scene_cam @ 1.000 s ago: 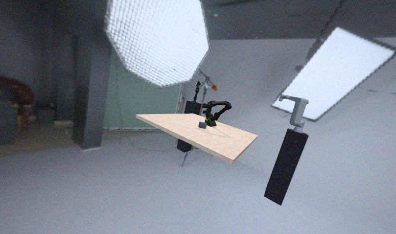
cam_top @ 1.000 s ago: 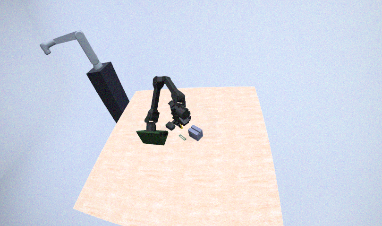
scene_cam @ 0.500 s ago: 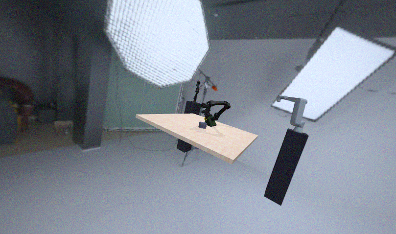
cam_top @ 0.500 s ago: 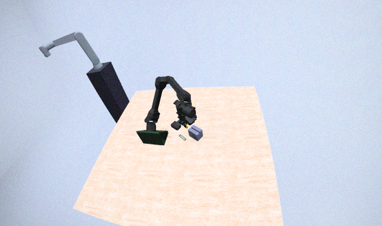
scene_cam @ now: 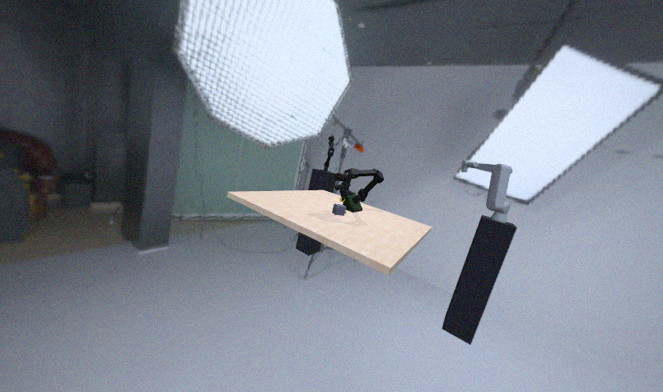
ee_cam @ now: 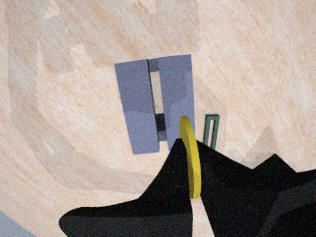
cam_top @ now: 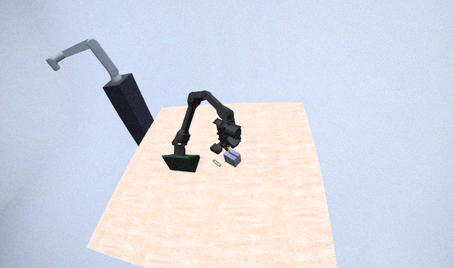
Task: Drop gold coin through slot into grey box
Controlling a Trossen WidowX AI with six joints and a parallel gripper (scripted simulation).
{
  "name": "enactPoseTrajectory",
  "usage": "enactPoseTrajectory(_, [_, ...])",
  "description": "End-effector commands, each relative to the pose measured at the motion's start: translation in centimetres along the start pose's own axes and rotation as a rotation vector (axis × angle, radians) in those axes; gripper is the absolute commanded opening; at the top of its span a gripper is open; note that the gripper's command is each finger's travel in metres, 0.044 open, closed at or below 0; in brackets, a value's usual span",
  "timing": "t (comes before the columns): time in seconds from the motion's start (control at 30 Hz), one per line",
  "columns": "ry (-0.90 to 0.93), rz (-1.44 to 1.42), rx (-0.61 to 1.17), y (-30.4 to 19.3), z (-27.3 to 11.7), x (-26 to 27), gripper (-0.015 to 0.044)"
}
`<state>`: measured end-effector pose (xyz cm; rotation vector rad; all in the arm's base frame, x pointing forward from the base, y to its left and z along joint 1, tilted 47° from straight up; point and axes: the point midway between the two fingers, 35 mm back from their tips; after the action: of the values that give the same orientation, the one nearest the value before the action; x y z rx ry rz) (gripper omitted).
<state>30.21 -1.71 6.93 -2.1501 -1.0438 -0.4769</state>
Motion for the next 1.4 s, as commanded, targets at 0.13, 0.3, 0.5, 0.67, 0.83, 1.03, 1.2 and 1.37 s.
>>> enactPoseTrajectory(0.13, [0.005,0.003,0.003,1.34,0.26,1.58,0.0])
enactPoseTrajectory(0.3, [0.002,-0.002,0.0,0.99,0.17,1.08,0.0])
enactPoseTrajectory(0.5, [0.002,-0.002,0.0,0.99,0.17,1.08,0.0])
enactPoseTrajectory(0.67, [0.002,-0.001,0.0,1.08,0.21,1.23,0.0])
enactPoseTrajectory(0.83, [0.002,0.005,0.0,1.21,0.31,1.57,0.0])
enactPoseTrajectory(1.03, [0.002,0.007,0.0,1.38,0.26,1.8,0.0])
enactPoseTrajectory(1.2, [-0.001,0.004,0.0,1.35,0.28,1.68,0.0])
enactPoseTrajectory(1.37, [-0.002,0.002,0.0,1.31,0.3,1.63,0.0])
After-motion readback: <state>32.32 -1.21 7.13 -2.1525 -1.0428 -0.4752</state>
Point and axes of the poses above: the point midway between the two fingers, 35 mm back from their tips, its own z axis out along the fingers, its own x axis across the jaws, y = z × x, and after that the axes turned 6 degrees about z, right-handed
